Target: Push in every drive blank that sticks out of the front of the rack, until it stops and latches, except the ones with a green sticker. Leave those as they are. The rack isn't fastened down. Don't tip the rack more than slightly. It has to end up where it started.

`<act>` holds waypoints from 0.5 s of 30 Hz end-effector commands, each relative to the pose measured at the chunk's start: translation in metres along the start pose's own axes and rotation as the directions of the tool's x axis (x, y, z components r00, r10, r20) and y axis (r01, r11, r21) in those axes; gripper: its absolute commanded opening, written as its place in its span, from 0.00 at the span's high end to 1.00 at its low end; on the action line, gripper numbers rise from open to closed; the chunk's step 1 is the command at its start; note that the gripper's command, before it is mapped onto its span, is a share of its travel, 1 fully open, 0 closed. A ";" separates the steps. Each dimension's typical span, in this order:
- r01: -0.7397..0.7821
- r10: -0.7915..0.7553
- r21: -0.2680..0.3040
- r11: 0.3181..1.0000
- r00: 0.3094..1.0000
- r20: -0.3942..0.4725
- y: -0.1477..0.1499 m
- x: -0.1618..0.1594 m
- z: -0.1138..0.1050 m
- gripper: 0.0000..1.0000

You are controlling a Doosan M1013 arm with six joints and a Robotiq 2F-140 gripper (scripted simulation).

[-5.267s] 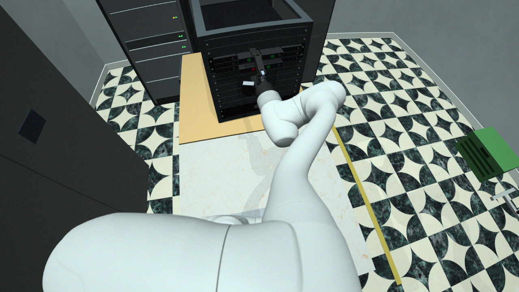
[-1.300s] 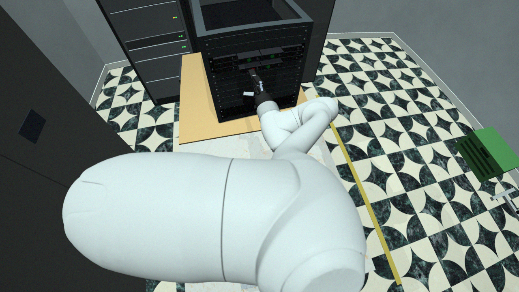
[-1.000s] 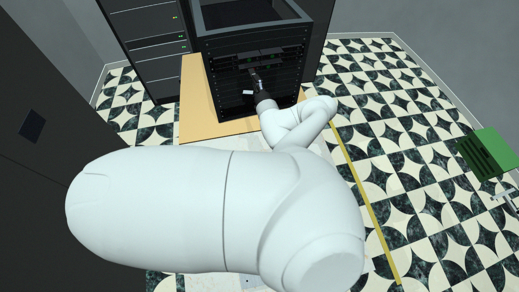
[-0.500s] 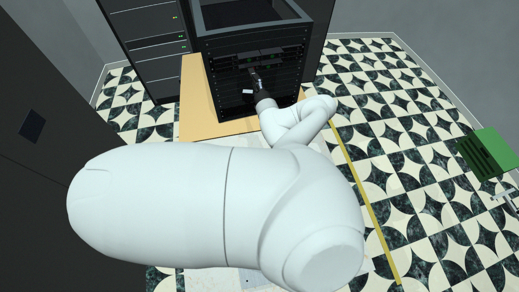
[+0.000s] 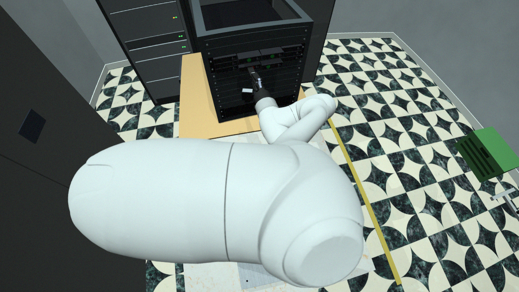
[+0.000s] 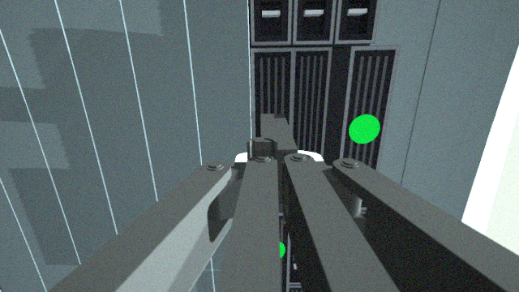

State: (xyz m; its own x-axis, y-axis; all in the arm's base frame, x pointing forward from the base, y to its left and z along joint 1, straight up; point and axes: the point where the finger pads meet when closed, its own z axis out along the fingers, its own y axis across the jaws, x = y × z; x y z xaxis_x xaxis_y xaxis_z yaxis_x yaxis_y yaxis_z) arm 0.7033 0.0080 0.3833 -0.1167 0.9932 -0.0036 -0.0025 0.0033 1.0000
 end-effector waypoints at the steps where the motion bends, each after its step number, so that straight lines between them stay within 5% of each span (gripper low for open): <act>1: 0.000 0.000 -0.001 1.000 1.000 0.000 0.001 0.000 0.002 0.90; 15: 0.000 0.000 -0.001 1.000 1.000 0.000 0.001 0.000 0.010 0.90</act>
State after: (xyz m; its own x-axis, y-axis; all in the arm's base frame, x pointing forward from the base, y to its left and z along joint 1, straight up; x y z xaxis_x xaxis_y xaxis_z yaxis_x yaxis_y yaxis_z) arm 0.7130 0.0092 0.3834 -0.1168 0.9932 -0.0036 -0.0025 0.0033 1.0000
